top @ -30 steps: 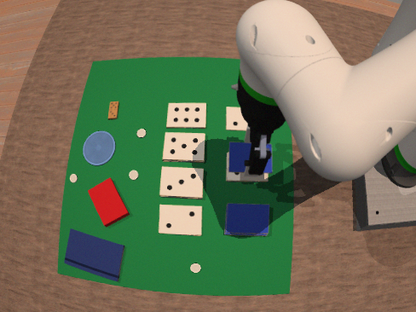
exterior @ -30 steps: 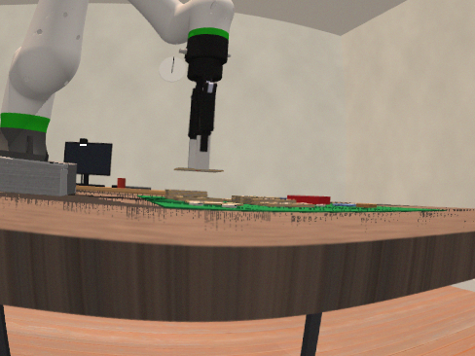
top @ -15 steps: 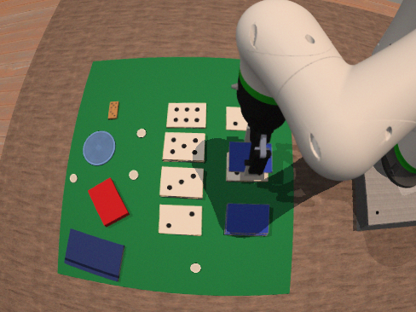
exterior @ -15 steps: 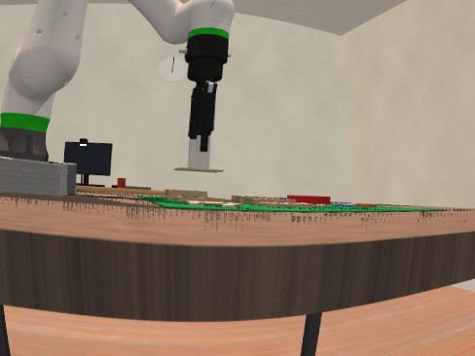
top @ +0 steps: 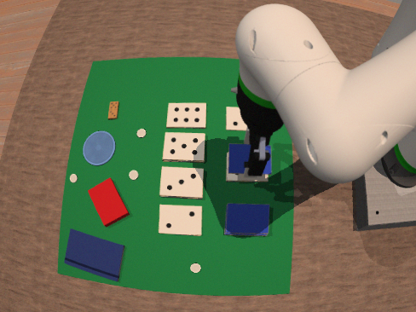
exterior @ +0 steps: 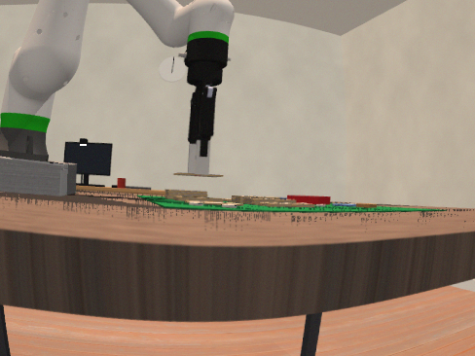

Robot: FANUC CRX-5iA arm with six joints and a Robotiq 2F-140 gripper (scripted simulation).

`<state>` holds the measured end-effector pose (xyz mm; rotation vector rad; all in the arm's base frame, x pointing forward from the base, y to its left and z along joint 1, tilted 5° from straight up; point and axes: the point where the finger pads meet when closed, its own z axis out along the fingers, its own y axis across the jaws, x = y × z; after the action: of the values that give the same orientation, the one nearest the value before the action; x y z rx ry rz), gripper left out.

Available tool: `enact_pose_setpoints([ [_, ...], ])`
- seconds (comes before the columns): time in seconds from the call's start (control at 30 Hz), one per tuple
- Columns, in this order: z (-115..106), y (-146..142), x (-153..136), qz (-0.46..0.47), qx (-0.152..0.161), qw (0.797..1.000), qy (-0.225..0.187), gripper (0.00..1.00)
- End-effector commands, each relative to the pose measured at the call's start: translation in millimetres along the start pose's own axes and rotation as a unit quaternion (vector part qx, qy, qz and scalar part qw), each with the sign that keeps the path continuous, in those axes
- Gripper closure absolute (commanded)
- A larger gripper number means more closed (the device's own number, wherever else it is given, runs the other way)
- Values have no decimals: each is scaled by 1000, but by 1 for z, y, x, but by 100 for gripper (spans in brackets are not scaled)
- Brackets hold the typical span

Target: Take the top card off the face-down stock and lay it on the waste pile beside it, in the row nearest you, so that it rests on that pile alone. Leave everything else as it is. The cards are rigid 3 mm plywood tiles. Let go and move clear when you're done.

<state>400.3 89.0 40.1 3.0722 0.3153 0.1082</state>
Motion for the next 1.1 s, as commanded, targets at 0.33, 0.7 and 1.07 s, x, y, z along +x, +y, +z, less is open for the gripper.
enact_pose_setpoints([
  [0.33,19,0,0,0,0,1000,0,57],
  [0.7,32,0,0,0,0,1000,0,57],
  [1.07,36,0,0,0,0,1000,0,57],
])
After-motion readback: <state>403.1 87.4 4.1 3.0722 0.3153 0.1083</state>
